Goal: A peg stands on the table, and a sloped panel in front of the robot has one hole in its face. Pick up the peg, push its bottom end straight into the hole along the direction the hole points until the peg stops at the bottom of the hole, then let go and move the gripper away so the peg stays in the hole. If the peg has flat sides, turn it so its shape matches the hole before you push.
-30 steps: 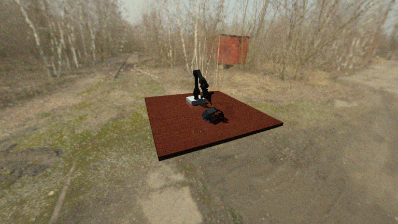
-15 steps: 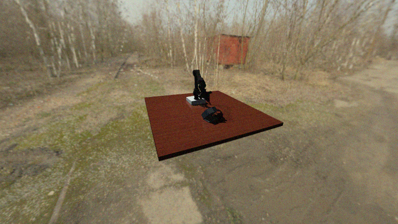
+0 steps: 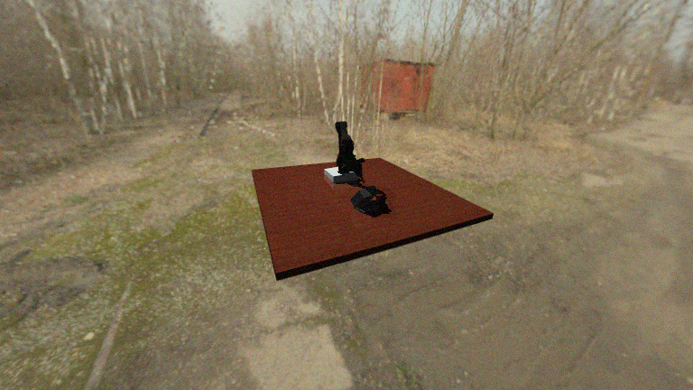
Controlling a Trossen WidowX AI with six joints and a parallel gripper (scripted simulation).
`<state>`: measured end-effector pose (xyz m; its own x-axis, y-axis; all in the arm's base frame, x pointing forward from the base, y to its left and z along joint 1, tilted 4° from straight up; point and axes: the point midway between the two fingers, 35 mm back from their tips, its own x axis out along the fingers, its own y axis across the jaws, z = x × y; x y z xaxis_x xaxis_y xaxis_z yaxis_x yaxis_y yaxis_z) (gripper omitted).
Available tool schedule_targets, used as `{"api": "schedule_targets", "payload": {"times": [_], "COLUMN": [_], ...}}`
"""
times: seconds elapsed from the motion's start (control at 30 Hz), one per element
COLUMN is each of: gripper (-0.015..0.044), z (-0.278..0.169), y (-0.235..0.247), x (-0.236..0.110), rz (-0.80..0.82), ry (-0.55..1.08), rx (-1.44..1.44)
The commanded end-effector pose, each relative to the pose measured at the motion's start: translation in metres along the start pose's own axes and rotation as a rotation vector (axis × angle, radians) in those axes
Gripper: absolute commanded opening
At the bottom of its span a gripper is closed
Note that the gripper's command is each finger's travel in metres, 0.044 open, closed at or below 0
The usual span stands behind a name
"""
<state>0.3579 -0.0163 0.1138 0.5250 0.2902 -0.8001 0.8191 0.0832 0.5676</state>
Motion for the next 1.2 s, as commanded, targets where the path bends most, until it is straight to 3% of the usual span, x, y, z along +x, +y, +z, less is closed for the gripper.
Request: {"api": "schedule_targets", "payload": {"times": [0.0,1.17], "gripper": [0.0,0.0], "z": [0.004,0.047], "y": [-0.001,0.002], "x": [-0.002,-0.027], "rz": [0.015,0.179], "ry": [-0.001,-0.035], "rx": [0.026,0.206]}}
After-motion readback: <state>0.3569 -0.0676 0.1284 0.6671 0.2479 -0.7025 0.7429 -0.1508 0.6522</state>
